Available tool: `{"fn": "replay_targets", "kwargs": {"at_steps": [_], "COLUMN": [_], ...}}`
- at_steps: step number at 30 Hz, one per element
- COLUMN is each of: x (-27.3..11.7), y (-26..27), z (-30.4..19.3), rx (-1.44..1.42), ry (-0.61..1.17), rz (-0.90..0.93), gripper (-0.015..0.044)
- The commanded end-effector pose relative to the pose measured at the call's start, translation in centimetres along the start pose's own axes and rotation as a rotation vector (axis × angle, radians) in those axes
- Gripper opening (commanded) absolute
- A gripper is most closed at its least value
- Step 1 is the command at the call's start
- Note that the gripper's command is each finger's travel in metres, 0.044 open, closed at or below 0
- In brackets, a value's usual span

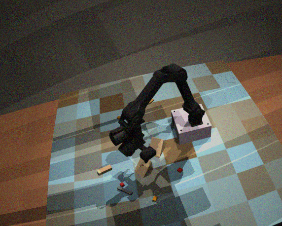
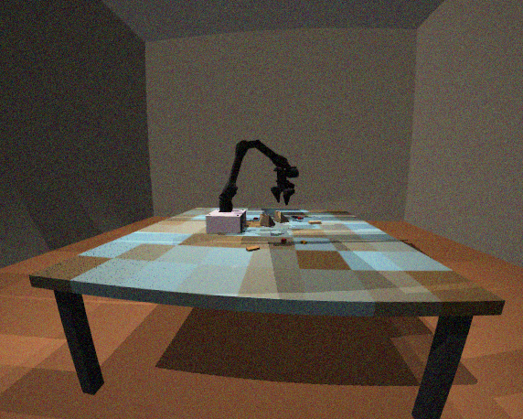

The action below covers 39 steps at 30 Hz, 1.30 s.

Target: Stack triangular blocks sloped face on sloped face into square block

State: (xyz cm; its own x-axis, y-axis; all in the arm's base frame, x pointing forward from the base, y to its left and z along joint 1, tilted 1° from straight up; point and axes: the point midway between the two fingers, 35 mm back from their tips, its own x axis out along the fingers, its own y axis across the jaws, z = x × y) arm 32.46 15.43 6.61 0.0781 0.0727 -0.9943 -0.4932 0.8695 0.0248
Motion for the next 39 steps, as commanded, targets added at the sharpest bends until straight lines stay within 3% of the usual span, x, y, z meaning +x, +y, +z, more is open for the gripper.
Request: {"fn": "replay_targets", "kwargs": {"at_steps": [1, 39], "x": [0.6, 6.1], "y": [0.1, -0.3], "z": [-1.7, -1.5], "rx": [-0.069, -0.069], "ry": [0.08, 0.079], "rz": [-0.033, -0.033], "gripper": [0.044, 0.044]}}
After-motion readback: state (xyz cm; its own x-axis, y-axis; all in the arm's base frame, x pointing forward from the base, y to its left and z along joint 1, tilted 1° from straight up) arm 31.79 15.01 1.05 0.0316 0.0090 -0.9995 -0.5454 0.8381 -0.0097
